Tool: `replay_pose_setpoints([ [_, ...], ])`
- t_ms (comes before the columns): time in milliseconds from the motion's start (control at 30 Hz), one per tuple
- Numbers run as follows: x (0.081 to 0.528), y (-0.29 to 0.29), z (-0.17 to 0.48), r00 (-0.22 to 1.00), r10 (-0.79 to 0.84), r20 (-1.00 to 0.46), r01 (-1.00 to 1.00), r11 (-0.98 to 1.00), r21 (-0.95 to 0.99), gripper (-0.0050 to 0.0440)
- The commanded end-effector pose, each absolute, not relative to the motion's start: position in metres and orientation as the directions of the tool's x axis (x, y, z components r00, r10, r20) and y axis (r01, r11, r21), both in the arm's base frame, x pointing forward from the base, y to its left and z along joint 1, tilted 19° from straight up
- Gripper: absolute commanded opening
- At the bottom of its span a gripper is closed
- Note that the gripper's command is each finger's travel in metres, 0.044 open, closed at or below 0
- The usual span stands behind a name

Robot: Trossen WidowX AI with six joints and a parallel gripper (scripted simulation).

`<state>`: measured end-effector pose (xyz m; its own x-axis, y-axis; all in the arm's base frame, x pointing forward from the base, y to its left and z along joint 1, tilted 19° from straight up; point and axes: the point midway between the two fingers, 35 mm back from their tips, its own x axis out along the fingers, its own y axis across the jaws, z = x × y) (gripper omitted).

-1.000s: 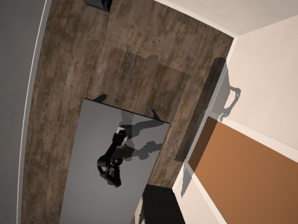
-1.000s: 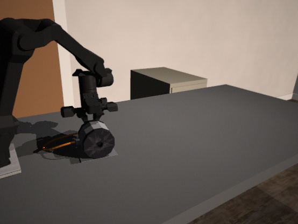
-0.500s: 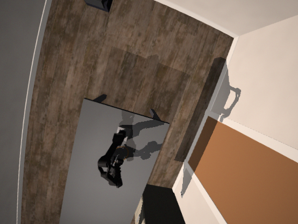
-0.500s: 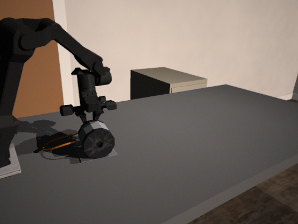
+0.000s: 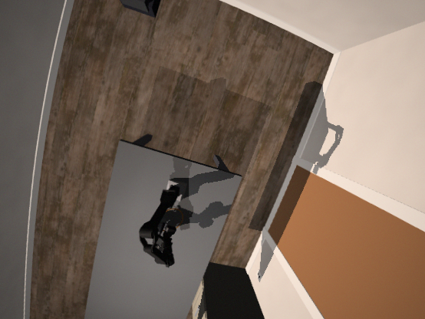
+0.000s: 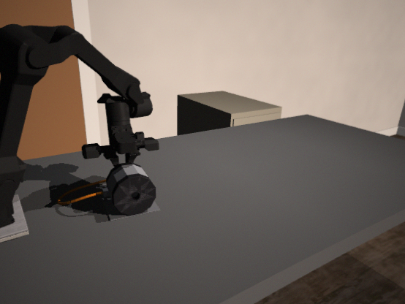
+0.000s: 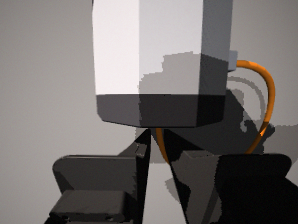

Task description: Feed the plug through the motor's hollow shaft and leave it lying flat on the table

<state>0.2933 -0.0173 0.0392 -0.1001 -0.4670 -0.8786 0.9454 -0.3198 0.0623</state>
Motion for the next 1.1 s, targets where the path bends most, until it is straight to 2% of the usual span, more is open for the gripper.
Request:
replay_pose_setpoints([
  [0, 0.2936, -0.0171, 0.0394, -0.099, -0.467, -0.879, 0.945, -0.32, 0.063, 0.004],
  [267, 0.2936, -0.0171, 0.0394, -0.099, -0.467, -0.879, 0.945, -0.32, 0.063, 0.0],
  [833, 0.2903, -0.0262, 0.0423, -0.104, -0.468, -0.878, 0.947, -0.316, 0.056, 0.0],
  [967, 0.2908, -0.0245, 0.0415, -0.106, -0.464, -0.879, 0.946, -0.32, 0.055, 0.0096],
  [1067, 0.2908, -0.0245, 0.0415, -0.106, -0.464, -0.879, 0.946, -0.32, 0.055, 0.01],
])
